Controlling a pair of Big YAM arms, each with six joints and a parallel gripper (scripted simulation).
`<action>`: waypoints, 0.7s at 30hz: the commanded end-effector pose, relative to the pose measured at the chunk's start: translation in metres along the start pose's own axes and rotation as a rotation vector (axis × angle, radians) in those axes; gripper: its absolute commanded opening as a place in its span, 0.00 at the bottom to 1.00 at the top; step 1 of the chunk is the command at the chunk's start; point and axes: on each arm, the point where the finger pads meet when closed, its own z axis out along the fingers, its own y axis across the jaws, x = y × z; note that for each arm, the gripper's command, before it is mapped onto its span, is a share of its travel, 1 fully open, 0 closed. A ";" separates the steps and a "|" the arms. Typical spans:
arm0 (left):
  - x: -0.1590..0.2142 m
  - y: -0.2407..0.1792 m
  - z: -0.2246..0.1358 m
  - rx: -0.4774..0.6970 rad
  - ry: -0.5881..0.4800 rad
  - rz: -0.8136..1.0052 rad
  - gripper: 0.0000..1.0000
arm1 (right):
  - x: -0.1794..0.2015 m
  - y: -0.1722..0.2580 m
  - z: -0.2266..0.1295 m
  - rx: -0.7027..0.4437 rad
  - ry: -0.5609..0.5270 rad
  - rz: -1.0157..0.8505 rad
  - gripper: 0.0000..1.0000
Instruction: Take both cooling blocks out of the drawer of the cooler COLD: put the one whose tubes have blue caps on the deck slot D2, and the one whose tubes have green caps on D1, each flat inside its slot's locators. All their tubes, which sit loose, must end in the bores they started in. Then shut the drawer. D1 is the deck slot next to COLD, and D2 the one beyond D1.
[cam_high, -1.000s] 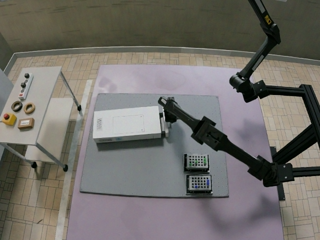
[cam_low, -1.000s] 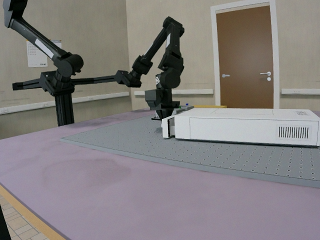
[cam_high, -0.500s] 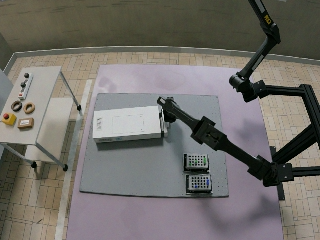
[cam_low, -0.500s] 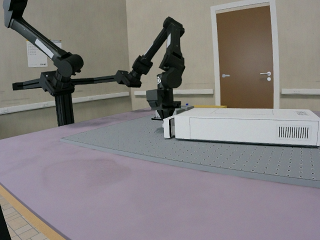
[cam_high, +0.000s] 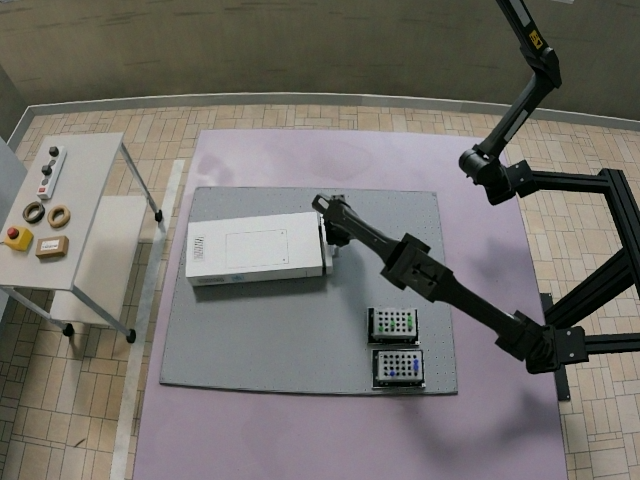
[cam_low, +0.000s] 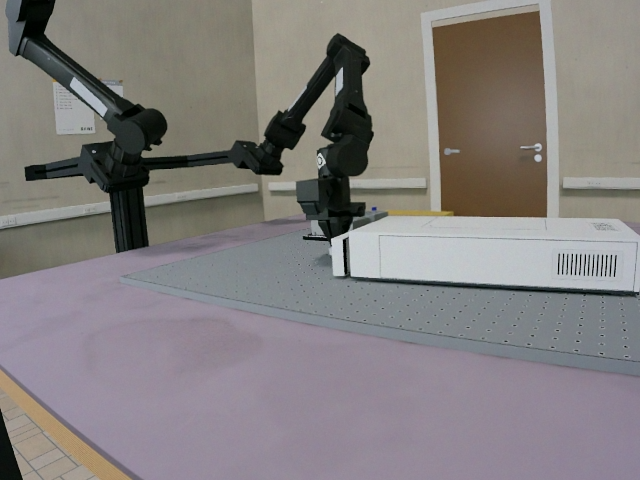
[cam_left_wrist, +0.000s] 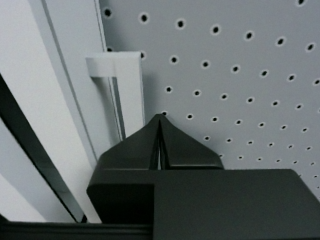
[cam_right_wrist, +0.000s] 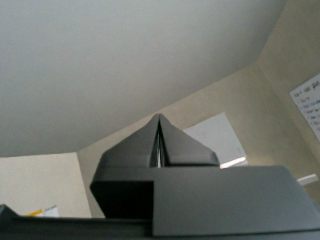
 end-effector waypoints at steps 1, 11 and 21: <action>-0.014 0.018 -0.016 -0.021 -0.034 -0.005 0.00 | -0.012 -0.001 0.001 -0.001 -0.018 -0.001 0.00; -0.010 0.015 -0.016 -0.020 -0.029 -0.011 0.00 | -0.012 -0.001 0.001 -0.001 -0.018 -0.001 0.00; -0.010 0.015 -0.016 -0.020 -0.029 -0.010 0.00 | -0.012 -0.001 0.001 -0.001 -0.018 -0.001 0.00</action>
